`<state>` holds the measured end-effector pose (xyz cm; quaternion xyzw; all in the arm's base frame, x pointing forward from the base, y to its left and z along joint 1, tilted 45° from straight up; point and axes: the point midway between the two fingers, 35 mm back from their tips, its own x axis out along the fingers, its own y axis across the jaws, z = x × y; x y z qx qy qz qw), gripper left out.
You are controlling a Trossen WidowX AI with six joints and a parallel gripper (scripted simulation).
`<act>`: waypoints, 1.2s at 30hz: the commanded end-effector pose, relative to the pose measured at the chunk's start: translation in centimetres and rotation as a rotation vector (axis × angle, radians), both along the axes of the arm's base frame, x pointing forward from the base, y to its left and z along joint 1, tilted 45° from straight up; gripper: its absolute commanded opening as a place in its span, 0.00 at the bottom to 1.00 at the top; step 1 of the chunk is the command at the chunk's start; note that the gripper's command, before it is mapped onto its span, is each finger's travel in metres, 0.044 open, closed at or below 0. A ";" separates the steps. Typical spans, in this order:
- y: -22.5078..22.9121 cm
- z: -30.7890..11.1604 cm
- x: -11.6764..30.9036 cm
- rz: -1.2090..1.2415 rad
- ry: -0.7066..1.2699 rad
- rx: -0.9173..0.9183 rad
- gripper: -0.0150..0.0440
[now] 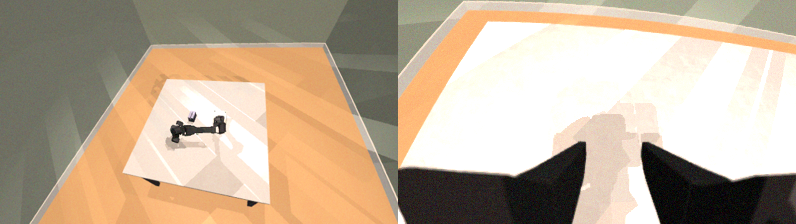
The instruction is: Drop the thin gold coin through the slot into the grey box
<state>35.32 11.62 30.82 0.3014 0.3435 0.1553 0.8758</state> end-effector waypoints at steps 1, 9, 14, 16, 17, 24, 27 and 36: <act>-1.7 -5.2 -0.9 -0.047 0.240 0.047 0.53; -5.2 -15.2 -6.9 -0.228 0.873 0.262 0.53; -6.1 -18.2 -11.8 -0.393 1.300 0.489 0.53; -6.2 -18.4 -12.6 -0.426 1.378 0.537 0.53; -6.2 -18.4 -12.6 -0.426 1.378 0.537 0.53; -6.1 -18.4 -12.3 -0.426 1.378 0.537 0.53; -4.9 -19.7 -12.2 -0.426 1.377 0.537 0.53; -2.6 -21.8 -12.4 -0.425 1.377 0.538 0.53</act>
